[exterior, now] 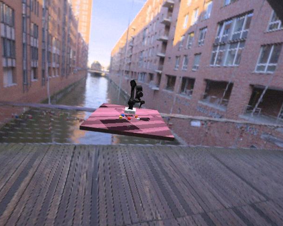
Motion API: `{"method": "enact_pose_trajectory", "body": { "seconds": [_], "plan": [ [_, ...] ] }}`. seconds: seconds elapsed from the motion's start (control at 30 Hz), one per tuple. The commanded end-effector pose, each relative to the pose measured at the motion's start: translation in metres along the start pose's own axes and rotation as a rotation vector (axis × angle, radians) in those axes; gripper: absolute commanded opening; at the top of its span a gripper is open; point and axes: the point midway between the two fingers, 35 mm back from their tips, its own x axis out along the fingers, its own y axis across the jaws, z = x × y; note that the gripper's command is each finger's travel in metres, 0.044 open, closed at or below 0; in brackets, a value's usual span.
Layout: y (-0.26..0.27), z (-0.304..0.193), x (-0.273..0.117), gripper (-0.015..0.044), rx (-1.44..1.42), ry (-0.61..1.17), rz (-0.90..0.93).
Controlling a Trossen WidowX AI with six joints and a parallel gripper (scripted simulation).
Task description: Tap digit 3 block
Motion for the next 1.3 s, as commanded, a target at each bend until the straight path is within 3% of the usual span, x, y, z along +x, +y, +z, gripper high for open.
{"method": "enact_pose_trajectory", "body": {
  "seconds": [0.0, 0.73, 0.97, 1.2, 1.27],
  "plan": [
    [0.029, -0.017, 0.0, 0.04, 0.005, 0.001, -0.006],
    [0.029, -0.017, 0.0, 0.04, 0.005, 0.001, -0.006],
    [0.029, -0.017, 0.079, 0.0216, 0.005, 0.001, -0.006],
    [0.028, -0.017, 0.081, 0.0032, 0.005, 0.001, -0.006],
    [0.028, -0.017, 0.081, 0.002, 0.005, 0.001, -0.006]
  ]
}}
